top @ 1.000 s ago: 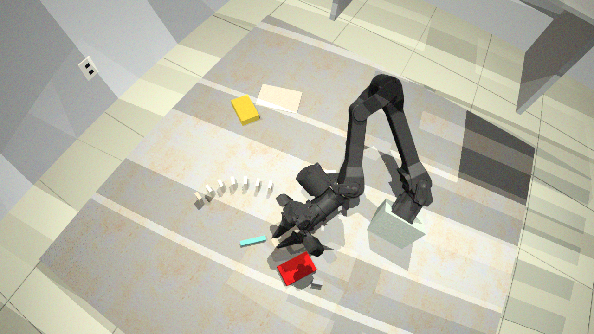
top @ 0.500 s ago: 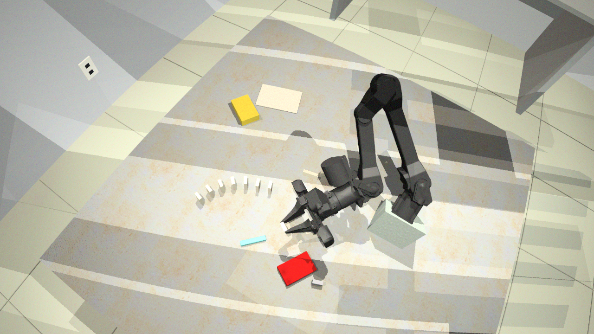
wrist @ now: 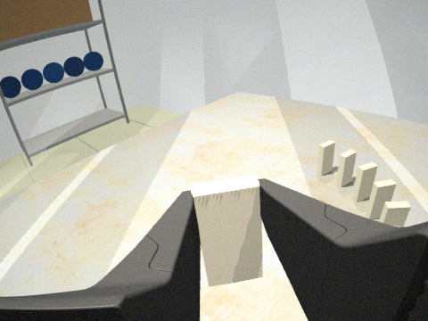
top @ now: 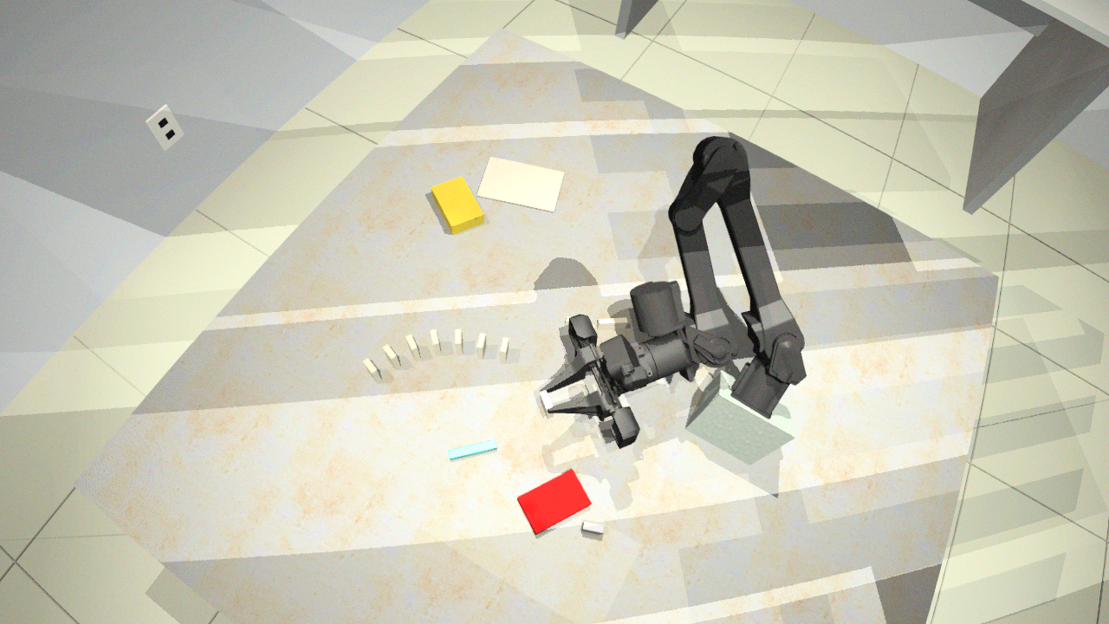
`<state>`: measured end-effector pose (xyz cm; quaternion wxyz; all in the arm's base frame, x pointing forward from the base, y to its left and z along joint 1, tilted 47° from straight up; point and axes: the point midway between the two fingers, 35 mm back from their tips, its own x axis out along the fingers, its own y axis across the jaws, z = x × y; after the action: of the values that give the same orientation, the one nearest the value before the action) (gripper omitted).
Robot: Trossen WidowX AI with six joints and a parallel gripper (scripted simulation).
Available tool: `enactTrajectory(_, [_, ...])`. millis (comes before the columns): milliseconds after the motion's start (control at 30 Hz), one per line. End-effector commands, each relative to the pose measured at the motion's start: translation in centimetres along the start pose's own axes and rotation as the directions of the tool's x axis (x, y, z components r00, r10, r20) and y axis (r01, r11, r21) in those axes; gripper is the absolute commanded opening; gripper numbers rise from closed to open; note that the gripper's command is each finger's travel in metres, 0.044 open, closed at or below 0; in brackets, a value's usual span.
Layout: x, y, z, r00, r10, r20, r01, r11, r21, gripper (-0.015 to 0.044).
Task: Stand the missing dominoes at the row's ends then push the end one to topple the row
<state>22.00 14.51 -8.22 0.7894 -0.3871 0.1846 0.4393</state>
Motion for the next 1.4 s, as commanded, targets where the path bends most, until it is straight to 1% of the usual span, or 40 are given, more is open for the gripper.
enactTrajectory(0, [-0.2, 0.1, 0.1, 1.0, 0.002, 0.004, -0.002, 1.0, -0.005, 0.0107])
enactTrajectory(367, [-0.1, 0.0, -0.1, 1.0, 0.003, 0.003, -0.003, 1.0, -0.005, 0.0107])
enactTrajectory(967, [1.1, -0.7, -5.7, 1.0, 0.02, -0.024, -0.019, 1.0, 0.007, 0.0107])
enactTrajectory(1367, [1.5, -0.4, -9.3, 1.0, 0.016, 0.001, -0.016, 1.0, 0.005, 0.0107])
